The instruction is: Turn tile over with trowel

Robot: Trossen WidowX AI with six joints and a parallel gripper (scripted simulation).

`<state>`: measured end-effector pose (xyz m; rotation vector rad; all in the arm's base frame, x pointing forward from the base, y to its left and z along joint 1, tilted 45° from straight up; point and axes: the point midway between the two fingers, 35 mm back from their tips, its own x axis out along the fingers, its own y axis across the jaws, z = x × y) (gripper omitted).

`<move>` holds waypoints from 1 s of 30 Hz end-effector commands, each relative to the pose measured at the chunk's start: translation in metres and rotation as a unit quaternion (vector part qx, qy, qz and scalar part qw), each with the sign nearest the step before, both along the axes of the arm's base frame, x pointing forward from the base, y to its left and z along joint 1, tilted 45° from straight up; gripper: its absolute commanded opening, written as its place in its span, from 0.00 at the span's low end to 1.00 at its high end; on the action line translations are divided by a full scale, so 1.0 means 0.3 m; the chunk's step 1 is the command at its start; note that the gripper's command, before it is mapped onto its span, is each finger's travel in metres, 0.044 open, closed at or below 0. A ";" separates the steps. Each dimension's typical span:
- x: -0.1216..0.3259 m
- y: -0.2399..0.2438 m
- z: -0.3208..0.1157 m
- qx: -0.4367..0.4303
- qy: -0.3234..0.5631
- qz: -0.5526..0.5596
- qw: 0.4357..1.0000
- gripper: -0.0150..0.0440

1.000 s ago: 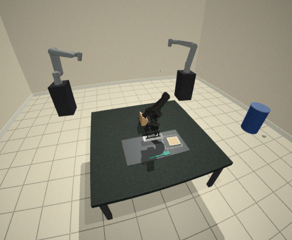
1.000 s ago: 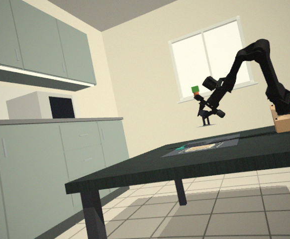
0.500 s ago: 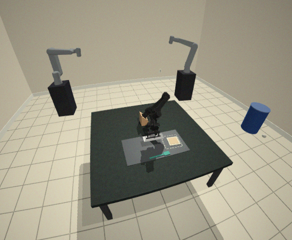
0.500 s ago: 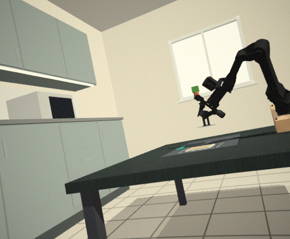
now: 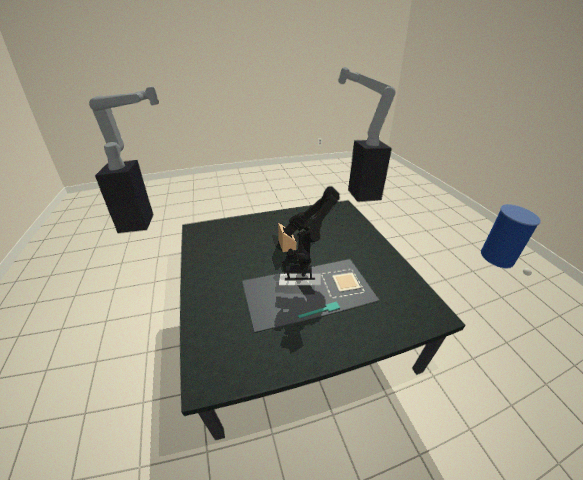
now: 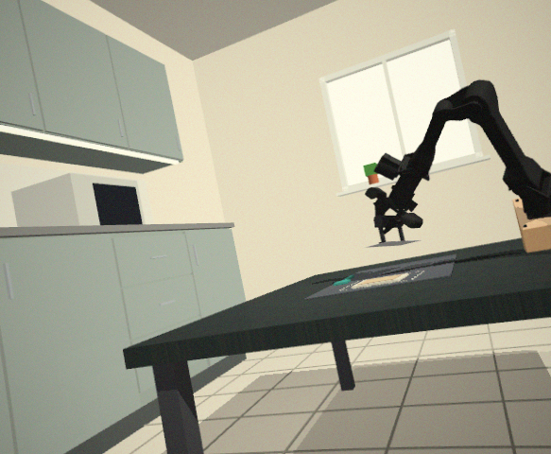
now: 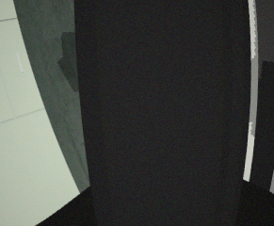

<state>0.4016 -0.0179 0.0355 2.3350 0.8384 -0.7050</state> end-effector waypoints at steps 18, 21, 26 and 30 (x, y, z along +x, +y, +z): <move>0.062 -0.161 -0.293 -0.022 0.256 -0.226 0.939 0.25; 0.059 -0.181 -0.328 -0.028 0.287 -0.261 0.921 0.25; 0.049 -0.214 -0.383 -0.043 0.331 -0.318 0.887 0.25; 0.038 -0.240 -0.424 -0.059 0.362 -0.362 0.857 0.25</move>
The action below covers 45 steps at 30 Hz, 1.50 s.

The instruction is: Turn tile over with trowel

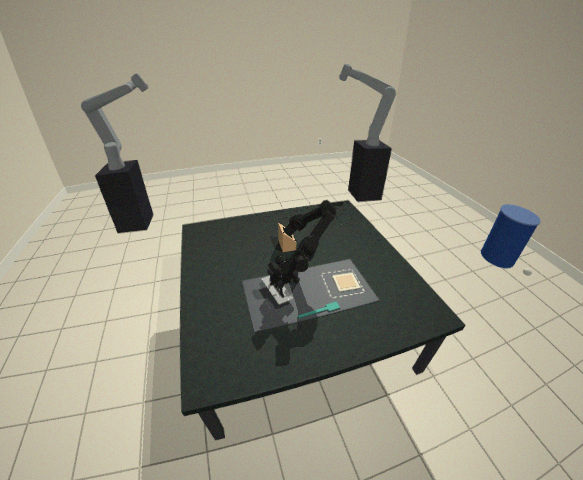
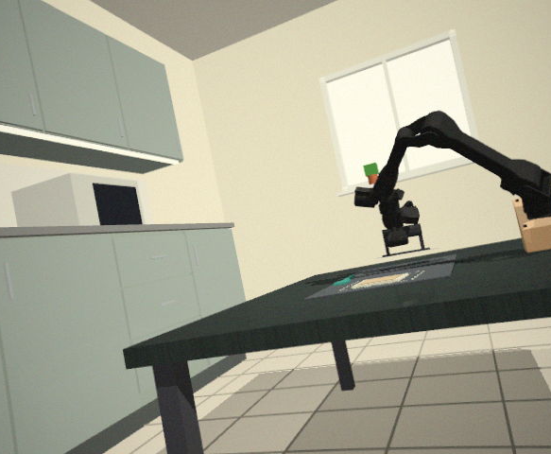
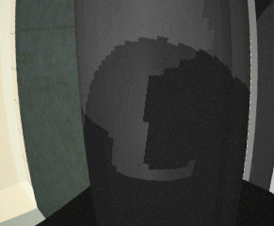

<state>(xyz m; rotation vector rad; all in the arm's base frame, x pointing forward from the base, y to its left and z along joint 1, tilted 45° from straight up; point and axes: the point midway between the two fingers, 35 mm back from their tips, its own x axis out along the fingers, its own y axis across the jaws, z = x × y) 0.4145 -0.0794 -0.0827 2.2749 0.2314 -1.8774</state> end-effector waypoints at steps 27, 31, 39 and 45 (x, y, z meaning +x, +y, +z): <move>-0.013 0.002 -0.121 -0.039 0.062 -0.074 0.995 0.25; -0.013 0.017 -0.137 -0.039 0.062 -0.074 0.995 0.25; -0.013 0.030 -0.150 -0.038 0.062 -0.074 0.995 0.39; -0.013 0.030 -0.150 -0.038 0.062 -0.074 0.995 0.65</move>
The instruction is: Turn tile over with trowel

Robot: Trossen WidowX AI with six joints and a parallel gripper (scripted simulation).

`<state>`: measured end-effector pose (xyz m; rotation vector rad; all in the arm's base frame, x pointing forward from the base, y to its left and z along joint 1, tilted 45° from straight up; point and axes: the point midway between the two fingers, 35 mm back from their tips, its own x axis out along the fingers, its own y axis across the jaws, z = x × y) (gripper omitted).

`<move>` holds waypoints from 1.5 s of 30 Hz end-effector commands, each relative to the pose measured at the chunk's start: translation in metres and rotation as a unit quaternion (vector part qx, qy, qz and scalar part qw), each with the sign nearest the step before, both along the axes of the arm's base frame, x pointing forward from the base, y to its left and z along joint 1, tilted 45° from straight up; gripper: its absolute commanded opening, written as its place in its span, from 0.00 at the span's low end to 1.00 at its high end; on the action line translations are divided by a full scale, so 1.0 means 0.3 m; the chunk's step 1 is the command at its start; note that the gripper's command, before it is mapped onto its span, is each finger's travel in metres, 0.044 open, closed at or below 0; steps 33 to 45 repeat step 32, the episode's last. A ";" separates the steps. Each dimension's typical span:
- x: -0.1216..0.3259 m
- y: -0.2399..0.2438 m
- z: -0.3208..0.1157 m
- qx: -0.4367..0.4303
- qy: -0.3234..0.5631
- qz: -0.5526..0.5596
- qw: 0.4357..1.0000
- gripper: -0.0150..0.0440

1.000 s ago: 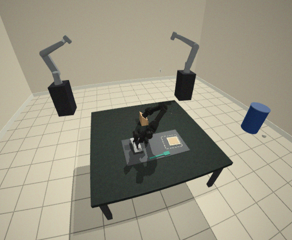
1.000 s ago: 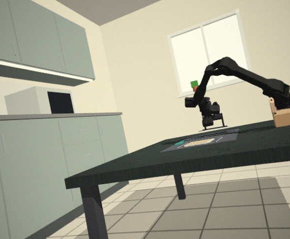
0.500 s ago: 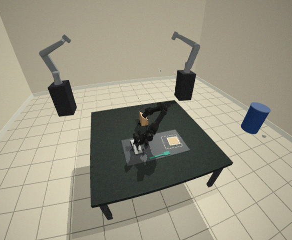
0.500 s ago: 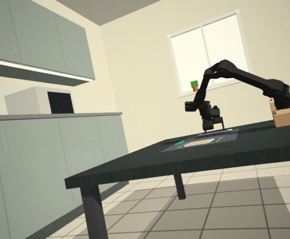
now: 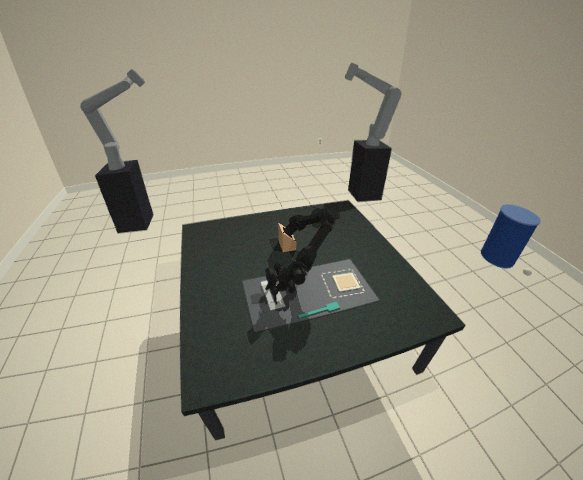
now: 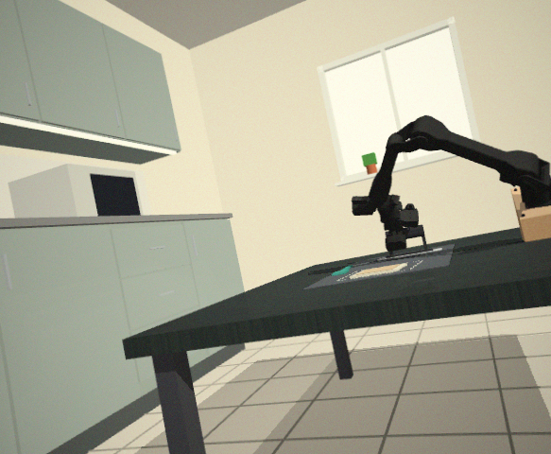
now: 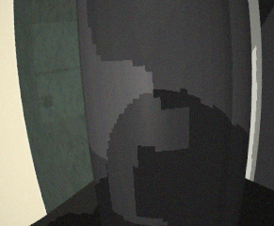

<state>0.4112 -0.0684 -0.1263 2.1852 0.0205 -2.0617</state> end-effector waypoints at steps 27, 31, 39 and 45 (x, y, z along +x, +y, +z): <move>-0.028 -0.011 0.227 -0.001 0.001 -0.001 1.000 0.76; -0.140 -0.142 0.394 -0.003 0.001 0.000 1.000 0.76; -0.169 -0.166 0.427 -0.003 0.002 0.000 1.000 0.76; -0.169 -0.166 0.427 -0.003 0.002 0.000 1.000 0.76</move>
